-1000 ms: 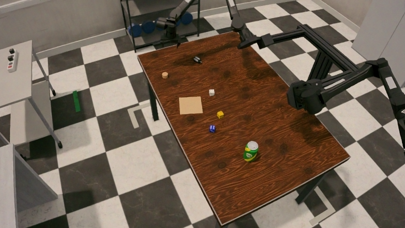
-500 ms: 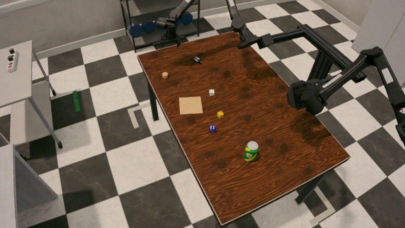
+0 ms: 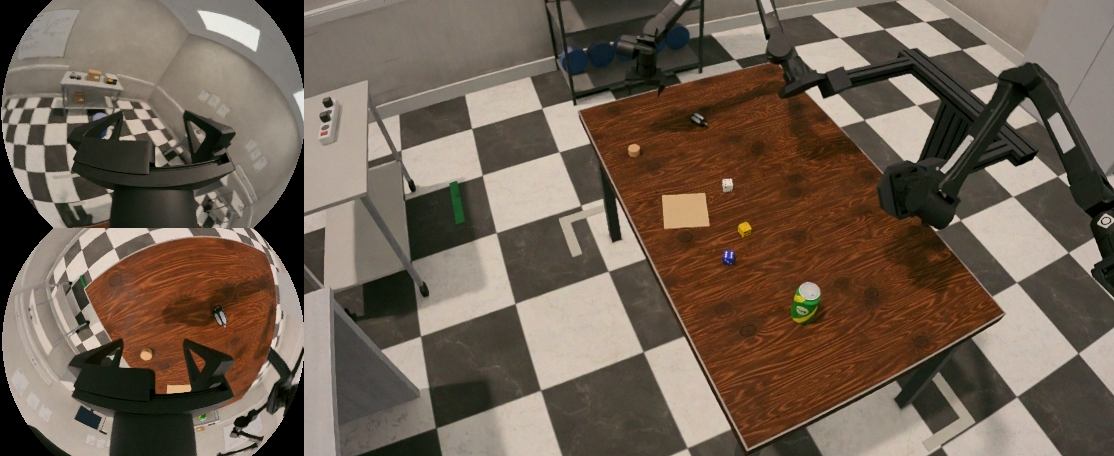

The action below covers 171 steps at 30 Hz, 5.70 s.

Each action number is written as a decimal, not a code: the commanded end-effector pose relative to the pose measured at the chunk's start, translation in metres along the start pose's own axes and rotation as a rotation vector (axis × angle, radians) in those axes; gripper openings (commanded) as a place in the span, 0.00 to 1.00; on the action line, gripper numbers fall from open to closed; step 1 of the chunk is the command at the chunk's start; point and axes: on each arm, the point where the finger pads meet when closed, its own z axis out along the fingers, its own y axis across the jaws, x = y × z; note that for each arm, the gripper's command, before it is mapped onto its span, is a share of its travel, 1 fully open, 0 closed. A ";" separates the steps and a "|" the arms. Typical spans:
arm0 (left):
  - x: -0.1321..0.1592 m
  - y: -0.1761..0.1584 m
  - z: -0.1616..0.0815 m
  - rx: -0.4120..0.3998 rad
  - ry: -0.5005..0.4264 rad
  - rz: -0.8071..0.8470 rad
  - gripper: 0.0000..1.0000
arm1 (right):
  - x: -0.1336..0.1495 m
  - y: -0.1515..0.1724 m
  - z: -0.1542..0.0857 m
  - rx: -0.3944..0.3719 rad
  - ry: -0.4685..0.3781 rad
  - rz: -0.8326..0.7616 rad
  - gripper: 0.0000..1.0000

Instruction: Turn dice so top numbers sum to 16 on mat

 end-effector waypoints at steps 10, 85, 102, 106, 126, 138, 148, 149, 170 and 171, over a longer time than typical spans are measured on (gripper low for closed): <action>-0.038 0.021 -0.005 -0.245 -0.063 0.272 1.00 | -0.001 0.003 -0.003 -0.007 0.000 0.003 1.00; -0.052 0.045 -0.017 -0.629 -0.055 0.733 1.00 | 0.190 0.038 -0.024 -0.052 0.149 -0.775 1.00; -0.052 0.045 -0.017 -0.629 -0.055 0.733 1.00 | 0.348 0.004 -0.053 -0.105 0.212 -1.427 1.00; -0.052 0.045 -0.017 -0.629 -0.055 0.733 1.00 | 0.381 -0.011 -0.060 -0.119 0.218 -1.575 1.00; -0.052 0.045 -0.017 -0.629 -0.055 0.733 1.00 | 0.531 -0.120 -0.091 -0.175 0.210 -2.330 1.00; -0.052 0.045 -0.017 -0.629 -0.055 0.733 1.00 | 0.595 -0.206 -0.098 -0.183 0.170 -2.770 1.00; -0.052 0.045 -0.017 -0.629 -0.055 0.733 1.00 | 0.621 -0.255 -0.096 -0.171 0.136 -3.003 1.00; -0.052 0.045 -0.017 -0.629 -0.055 0.733 1.00 | 0.612 -0.229 -0.092 -0.172 0.165 -2.954 1.00; -0.052 0.045 -0.017 -0.629 -0.055 0.733 1.00 | 0.616 -0.249 -0.074 -0.135 0.171 -2.826 1.00; -0.052 0.045 -0.017 -0.629 -0.055 0.733 1.00 | 0.616 -0.253 -0.070 -0.122 0.173 -2.781 1.00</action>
